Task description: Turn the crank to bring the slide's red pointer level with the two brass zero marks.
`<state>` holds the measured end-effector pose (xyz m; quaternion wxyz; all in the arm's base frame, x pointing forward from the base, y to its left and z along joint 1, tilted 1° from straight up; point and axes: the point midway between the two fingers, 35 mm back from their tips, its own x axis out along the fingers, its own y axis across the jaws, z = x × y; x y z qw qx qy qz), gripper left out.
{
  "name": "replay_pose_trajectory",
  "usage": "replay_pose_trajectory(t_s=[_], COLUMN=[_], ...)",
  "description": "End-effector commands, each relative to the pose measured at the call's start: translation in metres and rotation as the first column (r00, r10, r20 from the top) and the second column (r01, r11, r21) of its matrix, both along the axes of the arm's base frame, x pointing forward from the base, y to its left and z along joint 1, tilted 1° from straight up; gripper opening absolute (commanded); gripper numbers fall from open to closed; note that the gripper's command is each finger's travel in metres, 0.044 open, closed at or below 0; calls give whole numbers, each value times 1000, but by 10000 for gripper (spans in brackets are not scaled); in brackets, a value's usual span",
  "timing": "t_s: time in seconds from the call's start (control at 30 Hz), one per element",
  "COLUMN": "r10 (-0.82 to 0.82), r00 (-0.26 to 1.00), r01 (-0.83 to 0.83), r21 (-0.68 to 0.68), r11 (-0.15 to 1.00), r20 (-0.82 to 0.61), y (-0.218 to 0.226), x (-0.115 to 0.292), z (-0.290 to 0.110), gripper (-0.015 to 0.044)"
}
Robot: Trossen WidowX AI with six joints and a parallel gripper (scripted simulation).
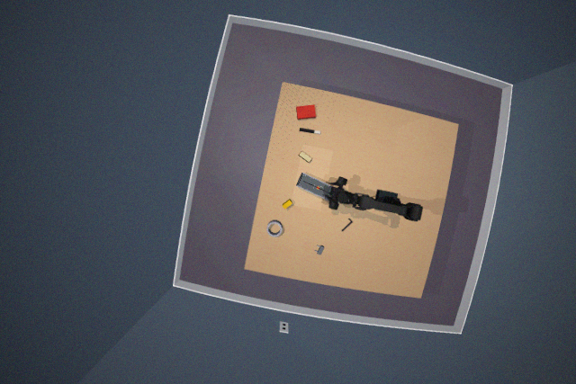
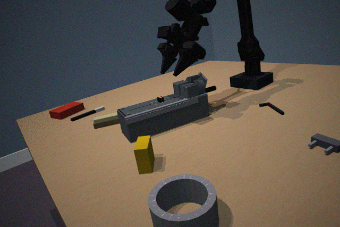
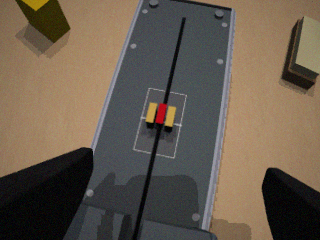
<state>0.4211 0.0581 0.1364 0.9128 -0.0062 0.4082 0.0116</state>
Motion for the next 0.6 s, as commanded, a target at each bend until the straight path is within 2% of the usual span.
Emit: replay_pose_trajectory(t_s=[0.0,0.57], r10=[-1,-1], r00=[1000,1000], r01=[1,1], r21=[-1,-1], r11=[1000,1000], r20=[0,0], y=[0,0], x=[0,0], z=[0,0], gripper=[440,0])
